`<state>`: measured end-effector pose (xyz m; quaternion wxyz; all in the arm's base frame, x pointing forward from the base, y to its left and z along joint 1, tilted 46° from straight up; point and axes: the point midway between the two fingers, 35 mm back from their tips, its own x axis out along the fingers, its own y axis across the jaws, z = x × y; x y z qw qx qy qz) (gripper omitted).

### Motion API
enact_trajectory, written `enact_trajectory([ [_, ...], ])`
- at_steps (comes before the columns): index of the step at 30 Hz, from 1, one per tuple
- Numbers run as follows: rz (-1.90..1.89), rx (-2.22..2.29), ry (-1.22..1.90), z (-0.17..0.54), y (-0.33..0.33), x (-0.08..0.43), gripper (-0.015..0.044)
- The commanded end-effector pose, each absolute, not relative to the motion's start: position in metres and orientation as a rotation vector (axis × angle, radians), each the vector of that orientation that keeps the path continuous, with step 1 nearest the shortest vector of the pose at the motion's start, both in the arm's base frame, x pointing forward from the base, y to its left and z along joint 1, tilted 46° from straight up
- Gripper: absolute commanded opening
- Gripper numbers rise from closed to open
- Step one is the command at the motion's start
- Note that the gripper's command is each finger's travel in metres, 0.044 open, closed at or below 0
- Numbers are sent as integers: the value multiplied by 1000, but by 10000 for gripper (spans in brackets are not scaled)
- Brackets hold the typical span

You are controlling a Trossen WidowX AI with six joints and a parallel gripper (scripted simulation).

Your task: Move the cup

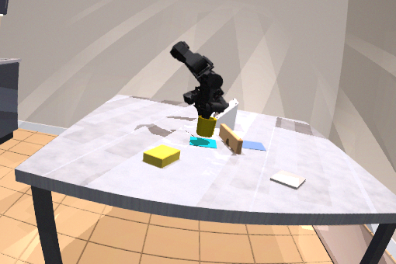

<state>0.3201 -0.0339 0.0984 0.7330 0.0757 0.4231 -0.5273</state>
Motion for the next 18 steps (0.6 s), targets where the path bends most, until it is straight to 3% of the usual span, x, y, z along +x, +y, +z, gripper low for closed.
enact_trajectory([
  [1, -1158, 158, 931, 96, -38, 320, 0],
  [18, -1161, 165, 929, 84, -50, 321, 0],
])
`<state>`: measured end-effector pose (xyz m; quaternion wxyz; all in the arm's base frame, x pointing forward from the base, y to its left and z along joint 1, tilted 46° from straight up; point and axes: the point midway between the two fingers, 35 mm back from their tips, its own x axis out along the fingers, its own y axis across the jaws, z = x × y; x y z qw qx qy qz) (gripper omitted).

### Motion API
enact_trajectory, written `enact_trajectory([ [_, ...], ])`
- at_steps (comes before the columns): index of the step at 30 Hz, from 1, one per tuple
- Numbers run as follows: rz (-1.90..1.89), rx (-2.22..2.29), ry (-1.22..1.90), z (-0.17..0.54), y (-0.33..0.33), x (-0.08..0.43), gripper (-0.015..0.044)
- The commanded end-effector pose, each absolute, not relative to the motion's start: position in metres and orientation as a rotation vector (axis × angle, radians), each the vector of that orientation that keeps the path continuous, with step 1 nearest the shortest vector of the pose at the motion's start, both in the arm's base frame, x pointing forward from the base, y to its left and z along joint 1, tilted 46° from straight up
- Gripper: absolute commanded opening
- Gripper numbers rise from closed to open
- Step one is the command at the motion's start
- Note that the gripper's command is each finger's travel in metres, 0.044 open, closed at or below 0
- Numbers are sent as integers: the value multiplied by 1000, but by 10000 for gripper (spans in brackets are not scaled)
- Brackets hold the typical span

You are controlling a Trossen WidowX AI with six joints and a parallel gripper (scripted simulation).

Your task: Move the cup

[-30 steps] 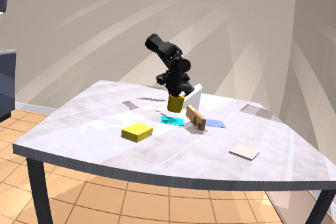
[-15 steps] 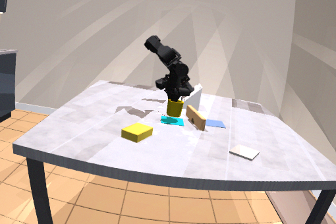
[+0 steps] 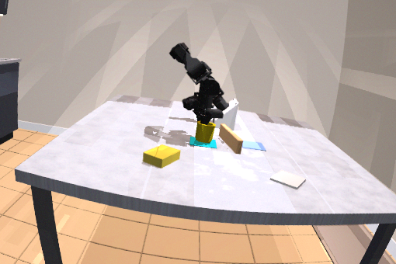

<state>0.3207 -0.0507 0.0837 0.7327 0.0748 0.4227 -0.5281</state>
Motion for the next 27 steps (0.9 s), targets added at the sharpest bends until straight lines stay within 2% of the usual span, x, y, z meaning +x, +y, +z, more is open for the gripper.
enact_trajectory([
  [1, -1161, 165, 929, 84, -50, 321, 0],
  [10, -1161, 165, 929, 84, -50, 321, 0],
  [16, -1161, 165, 929, 84, -50, 321, 147],
  [27, -1160, 165, 930, 89, -45, 321, 147],
])
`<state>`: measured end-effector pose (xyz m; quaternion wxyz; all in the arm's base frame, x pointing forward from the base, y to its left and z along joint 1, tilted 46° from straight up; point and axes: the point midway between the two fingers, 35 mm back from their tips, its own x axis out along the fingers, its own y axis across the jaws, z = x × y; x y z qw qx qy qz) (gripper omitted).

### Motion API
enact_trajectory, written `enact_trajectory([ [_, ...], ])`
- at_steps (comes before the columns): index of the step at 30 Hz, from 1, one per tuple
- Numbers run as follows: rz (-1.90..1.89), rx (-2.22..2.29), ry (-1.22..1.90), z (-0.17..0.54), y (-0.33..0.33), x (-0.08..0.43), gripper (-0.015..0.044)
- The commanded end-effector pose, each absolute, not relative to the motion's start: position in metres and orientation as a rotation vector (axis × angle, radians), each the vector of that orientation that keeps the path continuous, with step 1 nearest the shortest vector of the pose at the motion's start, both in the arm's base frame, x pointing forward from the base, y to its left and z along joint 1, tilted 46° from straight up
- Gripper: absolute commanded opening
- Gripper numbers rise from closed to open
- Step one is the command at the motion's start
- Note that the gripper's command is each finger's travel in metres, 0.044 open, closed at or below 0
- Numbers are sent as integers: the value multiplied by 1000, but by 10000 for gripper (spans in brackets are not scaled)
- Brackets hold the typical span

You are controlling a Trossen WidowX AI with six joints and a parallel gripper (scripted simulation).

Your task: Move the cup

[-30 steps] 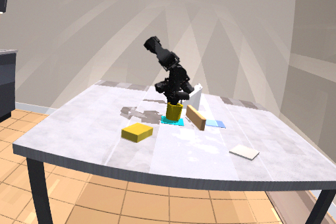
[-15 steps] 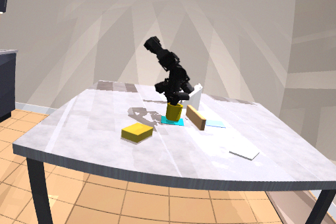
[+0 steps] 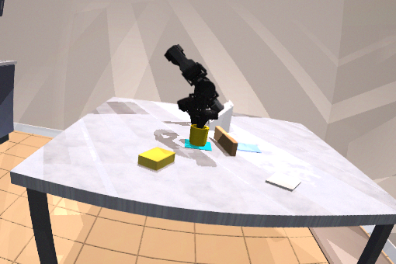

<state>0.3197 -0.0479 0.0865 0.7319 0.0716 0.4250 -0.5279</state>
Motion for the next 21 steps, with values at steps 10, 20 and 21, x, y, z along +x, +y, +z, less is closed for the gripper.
enact_trajectory([
  [10, -1159, 163, 931, 99, -34, 320, 147],
  [20, -1159, 161, 932, 108, -24, 318, 147],
  [21, -1159, 161, 932, 109, -23, 318, 147],
])
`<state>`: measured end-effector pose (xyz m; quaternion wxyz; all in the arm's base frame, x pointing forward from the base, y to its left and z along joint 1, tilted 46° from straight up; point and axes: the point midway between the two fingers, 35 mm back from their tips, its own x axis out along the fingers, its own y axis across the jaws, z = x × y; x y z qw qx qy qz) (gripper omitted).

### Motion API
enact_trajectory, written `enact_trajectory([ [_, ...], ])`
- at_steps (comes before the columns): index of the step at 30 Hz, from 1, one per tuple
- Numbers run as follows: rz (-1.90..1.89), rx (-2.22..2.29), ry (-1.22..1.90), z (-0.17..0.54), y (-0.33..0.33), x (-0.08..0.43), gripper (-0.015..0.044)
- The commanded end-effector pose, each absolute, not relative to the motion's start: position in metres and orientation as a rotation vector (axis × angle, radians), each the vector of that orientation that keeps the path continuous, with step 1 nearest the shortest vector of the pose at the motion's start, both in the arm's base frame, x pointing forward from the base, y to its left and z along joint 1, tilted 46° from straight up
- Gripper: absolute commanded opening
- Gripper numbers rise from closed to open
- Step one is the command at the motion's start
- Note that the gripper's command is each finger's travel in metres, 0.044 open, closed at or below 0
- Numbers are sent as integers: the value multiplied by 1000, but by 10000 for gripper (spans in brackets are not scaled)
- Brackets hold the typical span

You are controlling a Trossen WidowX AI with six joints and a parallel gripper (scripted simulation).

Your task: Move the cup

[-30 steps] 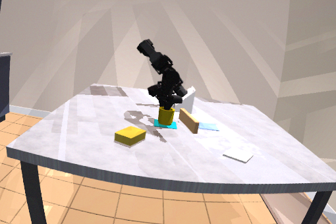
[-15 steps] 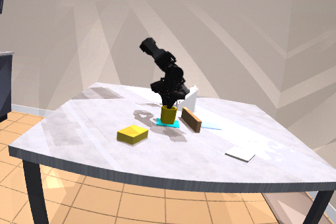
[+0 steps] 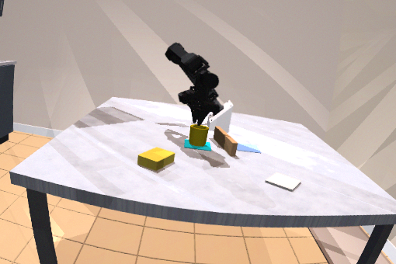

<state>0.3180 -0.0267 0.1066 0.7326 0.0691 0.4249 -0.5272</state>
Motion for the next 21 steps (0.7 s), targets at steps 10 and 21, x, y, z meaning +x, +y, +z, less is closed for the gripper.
enact_trajectory([
  [10, -1159, 158, 931, 119, -14, 316, 147],
  [21, -1159, 149, 935, 119, -15, 316, 435],
])
